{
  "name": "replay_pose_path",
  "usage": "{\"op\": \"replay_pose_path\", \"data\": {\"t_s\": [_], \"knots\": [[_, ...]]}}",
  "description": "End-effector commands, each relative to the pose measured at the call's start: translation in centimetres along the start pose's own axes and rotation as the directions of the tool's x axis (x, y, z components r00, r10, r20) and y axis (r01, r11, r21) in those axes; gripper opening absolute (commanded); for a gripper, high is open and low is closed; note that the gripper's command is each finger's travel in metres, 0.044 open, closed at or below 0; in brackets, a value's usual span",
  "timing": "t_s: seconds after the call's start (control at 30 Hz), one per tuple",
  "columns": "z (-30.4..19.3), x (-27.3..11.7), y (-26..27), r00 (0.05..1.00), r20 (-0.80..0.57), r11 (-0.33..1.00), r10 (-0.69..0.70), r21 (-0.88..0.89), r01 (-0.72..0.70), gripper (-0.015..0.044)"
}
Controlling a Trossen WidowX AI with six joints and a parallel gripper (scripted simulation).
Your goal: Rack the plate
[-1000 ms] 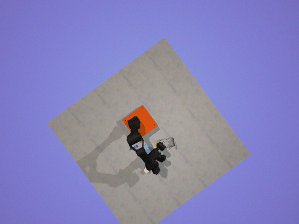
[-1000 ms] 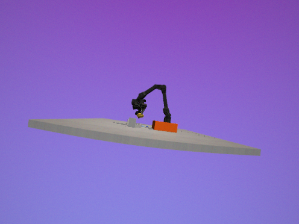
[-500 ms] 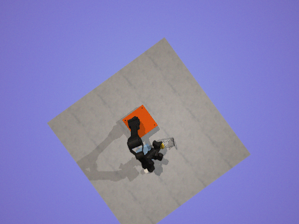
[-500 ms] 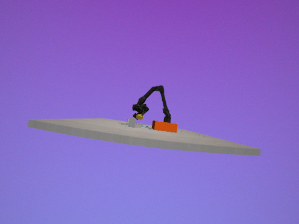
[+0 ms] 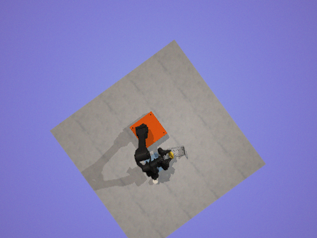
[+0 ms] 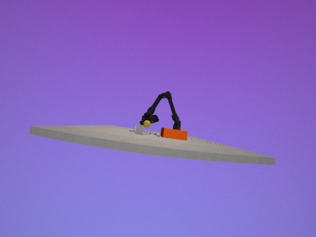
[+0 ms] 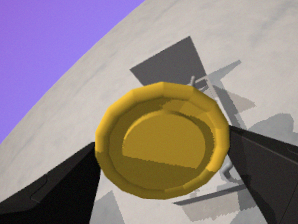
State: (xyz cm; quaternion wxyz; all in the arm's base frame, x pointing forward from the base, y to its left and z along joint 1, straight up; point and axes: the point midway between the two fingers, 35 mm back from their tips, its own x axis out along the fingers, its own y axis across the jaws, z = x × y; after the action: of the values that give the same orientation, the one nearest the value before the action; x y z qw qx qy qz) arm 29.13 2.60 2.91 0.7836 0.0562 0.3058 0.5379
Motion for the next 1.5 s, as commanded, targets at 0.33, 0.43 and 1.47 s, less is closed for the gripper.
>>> {"op": "replay_pose_path", "data": {"t_s": [0.33, 0.43, 1.47], "knots": [[-0.7, -1.0, -0.2, 0.962, 0.273, 0.949, -0.028, -0.296, 0.112, 0.0], [-0.7, -1.3, -0.2, 0.942, 0.334, 0.923, -0.037, -0.35, 0.16, 0.0], [-2.1, 0.3, -1.2, 0.925, 0.376, 0.898, -0.047, -0.39, 0.205, 0.0]]}}
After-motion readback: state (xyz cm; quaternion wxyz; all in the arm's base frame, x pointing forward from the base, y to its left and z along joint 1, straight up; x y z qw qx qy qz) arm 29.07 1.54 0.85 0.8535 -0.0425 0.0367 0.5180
